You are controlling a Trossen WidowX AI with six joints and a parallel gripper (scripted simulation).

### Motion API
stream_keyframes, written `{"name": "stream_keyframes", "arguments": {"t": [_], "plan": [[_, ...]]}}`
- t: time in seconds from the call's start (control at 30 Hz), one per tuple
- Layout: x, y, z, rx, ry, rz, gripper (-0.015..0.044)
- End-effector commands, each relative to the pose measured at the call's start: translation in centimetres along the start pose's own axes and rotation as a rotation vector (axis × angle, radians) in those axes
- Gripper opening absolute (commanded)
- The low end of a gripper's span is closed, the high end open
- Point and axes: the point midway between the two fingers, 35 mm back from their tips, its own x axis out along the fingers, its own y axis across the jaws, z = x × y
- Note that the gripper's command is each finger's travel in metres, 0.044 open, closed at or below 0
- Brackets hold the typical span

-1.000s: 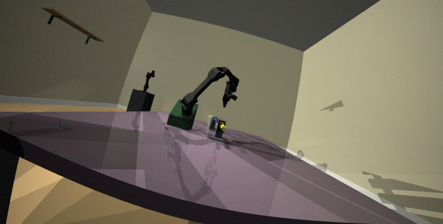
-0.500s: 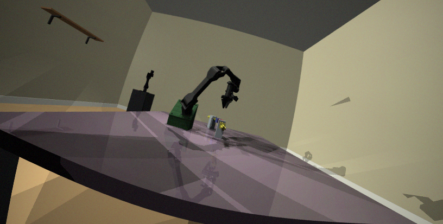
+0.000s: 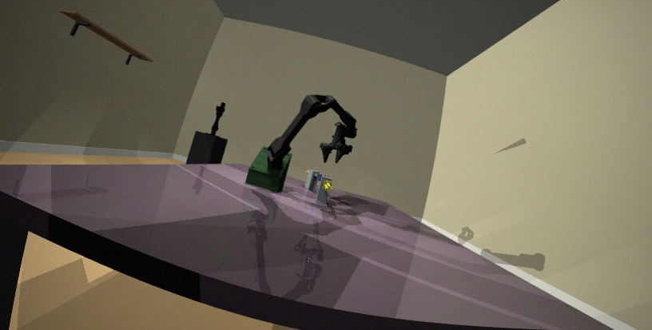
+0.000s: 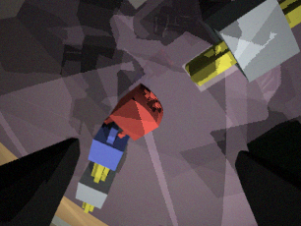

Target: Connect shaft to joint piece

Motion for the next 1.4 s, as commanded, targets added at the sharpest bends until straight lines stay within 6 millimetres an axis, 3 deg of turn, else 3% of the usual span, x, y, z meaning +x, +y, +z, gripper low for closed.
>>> {"name": "stream_keyframes", "arguments": {"t": [0.0,0.67,1.0,1.37], "plan": [[0.4,-0.7,0.6,0.134,0.038,0.027,0.0440],[2.0,-3.8,3.1,0.764,0.213,0.145,0.0440],[2.0,-3.8,3.2,0.765,0.213,0.146,0.0440],[0.9,-6.2,6.8,0.457,0.085,0.134,0.0440]]}}
